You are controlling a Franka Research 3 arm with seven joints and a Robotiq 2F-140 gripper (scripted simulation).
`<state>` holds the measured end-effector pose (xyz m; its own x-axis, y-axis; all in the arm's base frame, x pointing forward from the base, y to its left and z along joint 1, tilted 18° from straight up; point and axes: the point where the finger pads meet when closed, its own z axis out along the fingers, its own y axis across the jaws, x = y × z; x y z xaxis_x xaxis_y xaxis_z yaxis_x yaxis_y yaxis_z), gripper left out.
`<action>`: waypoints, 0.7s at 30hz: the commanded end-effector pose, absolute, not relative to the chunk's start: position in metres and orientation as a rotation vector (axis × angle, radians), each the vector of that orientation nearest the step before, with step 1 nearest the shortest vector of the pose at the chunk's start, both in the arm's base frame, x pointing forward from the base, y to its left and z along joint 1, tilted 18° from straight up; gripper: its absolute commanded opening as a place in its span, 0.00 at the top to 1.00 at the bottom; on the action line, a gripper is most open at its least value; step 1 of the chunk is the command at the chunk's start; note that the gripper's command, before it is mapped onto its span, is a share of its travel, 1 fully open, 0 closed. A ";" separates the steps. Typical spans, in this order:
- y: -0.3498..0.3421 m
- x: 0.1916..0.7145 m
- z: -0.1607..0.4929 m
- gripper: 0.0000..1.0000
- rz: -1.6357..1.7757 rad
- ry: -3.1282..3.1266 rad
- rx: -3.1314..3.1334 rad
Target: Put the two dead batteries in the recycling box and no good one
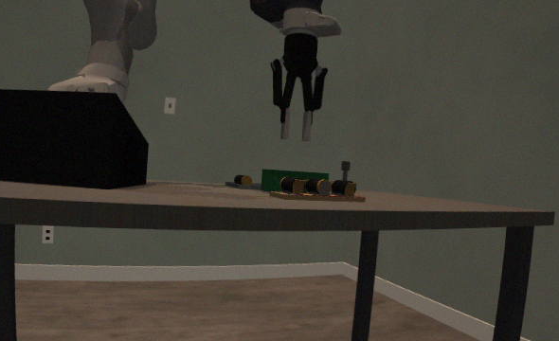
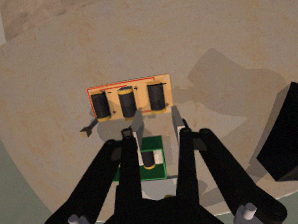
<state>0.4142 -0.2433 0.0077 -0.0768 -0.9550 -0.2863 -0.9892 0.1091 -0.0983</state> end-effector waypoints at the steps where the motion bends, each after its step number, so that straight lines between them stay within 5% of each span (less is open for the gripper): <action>1: -0.243 0.414 0.007 0.71 0.177 2.100 -1.932; 9: -0.226 0.422 -0.052 0.71 0.177 2.100 -1.932; 21: -0.225 0.422 -0.053 0.71 0.177 2.100 -1.932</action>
<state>0.4191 -0.2221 -0.0539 -0.0727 -0.9527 -0.2950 -0.9907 0.1031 -0.0888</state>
